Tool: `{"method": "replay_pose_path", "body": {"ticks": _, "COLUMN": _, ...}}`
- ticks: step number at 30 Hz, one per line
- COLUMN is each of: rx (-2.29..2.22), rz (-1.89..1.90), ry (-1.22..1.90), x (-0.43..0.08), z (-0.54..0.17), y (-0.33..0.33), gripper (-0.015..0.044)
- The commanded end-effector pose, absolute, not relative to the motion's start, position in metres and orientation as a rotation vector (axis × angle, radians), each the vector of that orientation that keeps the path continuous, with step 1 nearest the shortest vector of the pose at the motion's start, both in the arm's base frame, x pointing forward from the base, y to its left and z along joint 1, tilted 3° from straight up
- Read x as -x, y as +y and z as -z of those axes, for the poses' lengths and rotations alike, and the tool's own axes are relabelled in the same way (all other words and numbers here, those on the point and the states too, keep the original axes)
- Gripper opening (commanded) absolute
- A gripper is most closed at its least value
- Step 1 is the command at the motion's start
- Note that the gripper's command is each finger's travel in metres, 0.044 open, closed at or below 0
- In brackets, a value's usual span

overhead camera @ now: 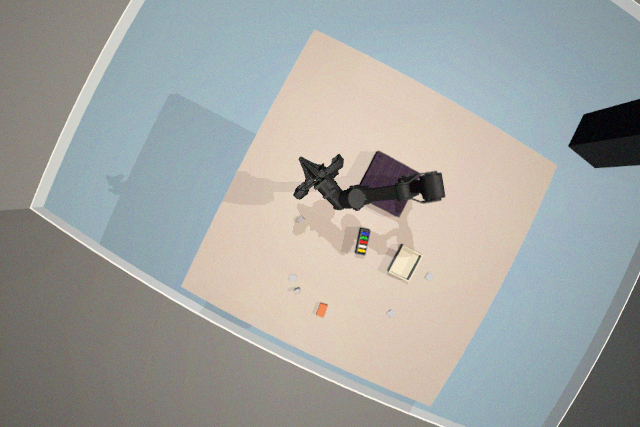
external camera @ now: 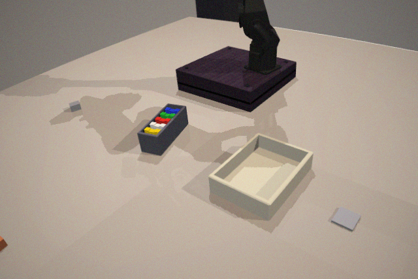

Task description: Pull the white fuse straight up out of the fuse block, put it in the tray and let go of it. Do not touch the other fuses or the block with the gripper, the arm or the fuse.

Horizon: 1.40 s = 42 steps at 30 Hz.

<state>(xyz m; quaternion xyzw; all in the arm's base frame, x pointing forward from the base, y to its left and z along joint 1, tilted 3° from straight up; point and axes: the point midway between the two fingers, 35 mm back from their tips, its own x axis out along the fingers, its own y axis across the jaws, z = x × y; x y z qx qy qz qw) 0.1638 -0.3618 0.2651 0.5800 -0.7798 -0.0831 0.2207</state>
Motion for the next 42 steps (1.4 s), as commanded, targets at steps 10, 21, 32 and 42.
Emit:
{"method": "replay_pose_path", "body": {"ticks": 10, "rx": -1.249, "rz": 1.084, "ry": -1.116, "x": -0.268, "z": -0.221, "y": -0.350, "gripper": 0.0067}}
{"method": "replay_pose_path", "body": {"ticks": 21, "rx": -0.792, "rz": 1.204, "ry": -0.289, "x": -0.329, "z": -0.178, "y": -0.313, "gripper": 0.0067}}
{"method": "replay_pose_path", "body": {"ticks": 32, "rx": -0.318, "rz": 1.017, "ry": 0.349, "x": -0.366, "z": -0.138, "y": -0.265, "gripper": 0.0067}}
{"method": "replay_pose_path", "body": {"ticks": 42, "rx": 0.133, "rz": 0.662, "ry": 0.803, "x": -0.381, "z": -0.105, "y": -0.211, "gripper": 0.0067}}
